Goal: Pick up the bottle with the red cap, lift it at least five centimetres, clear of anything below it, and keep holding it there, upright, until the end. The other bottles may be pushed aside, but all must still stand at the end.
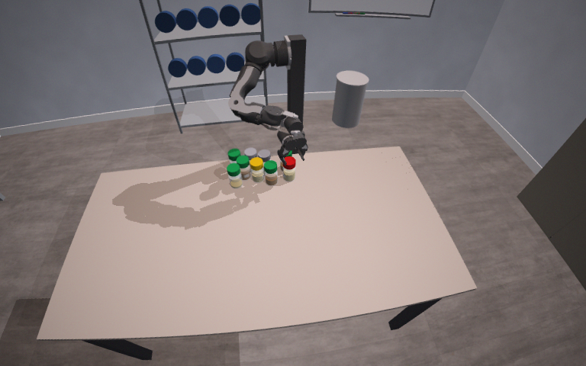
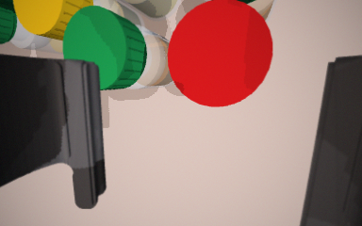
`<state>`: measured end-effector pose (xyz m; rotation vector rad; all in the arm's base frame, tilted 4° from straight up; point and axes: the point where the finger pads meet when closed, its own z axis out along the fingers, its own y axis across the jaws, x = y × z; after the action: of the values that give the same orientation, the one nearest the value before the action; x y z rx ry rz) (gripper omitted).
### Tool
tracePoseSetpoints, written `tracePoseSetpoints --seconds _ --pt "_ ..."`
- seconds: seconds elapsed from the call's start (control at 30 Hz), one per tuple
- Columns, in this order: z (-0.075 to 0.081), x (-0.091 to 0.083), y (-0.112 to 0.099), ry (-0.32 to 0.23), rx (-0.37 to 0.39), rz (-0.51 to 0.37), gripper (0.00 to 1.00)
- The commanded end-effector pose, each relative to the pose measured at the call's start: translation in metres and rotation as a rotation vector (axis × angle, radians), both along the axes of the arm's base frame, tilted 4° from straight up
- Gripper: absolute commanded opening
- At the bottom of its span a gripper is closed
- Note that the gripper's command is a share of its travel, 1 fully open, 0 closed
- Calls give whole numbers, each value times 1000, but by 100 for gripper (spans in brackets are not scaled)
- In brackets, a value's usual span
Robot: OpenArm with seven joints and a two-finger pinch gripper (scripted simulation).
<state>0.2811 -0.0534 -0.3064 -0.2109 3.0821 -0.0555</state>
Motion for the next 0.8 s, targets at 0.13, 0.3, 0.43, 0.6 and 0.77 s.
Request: tracePoseSetpoints --seconds 0.13,0.3,0.43,0.6,0.77 --pt "-9 2 1 -11 9 16 45" --pt "-14 1 0 -9 3 13 45" --pt "-34 3 0 -10 6 14 45" --pt "-59 5 0 -11 9 16 45" --pt "-59 5 0 -11 9 16 45"
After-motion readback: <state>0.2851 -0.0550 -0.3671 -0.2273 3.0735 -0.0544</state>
